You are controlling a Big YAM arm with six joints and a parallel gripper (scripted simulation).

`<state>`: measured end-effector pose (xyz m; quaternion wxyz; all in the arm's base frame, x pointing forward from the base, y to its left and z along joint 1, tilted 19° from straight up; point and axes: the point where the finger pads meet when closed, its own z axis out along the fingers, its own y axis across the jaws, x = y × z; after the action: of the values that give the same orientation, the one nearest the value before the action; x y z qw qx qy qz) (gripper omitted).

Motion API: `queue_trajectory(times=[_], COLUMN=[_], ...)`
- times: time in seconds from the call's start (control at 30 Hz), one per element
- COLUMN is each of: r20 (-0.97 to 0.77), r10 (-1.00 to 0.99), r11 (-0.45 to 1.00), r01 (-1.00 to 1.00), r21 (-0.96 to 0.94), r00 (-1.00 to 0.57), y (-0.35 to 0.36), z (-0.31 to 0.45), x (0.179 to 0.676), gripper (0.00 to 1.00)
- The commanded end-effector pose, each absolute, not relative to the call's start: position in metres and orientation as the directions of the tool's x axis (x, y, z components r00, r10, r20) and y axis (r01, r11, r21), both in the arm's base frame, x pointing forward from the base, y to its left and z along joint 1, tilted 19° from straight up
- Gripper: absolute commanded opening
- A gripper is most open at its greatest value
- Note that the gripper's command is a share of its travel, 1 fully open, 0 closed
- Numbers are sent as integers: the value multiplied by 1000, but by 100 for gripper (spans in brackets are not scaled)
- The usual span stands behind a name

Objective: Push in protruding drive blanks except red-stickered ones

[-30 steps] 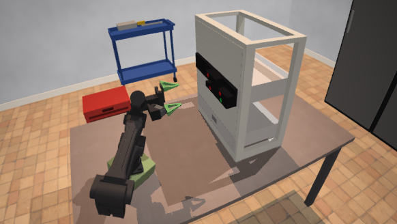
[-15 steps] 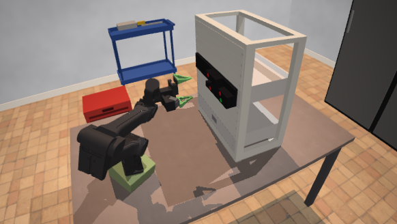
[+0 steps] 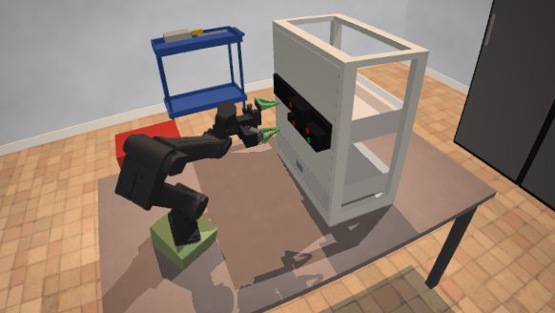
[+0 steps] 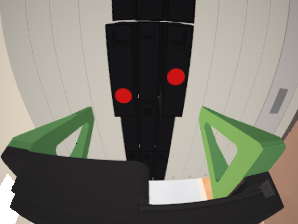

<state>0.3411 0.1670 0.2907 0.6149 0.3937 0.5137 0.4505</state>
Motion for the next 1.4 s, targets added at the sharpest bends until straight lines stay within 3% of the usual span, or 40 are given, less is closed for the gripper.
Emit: queue_trajectory(times=[0.0,1.37], r20=[-240,-236], r10=[967,969], r11=[251,246], r01=[-171,-178], r21=[953,953], r00=[81,76], y=[168,172], z=[302,306], x=[349,350], gripper=[100,100])
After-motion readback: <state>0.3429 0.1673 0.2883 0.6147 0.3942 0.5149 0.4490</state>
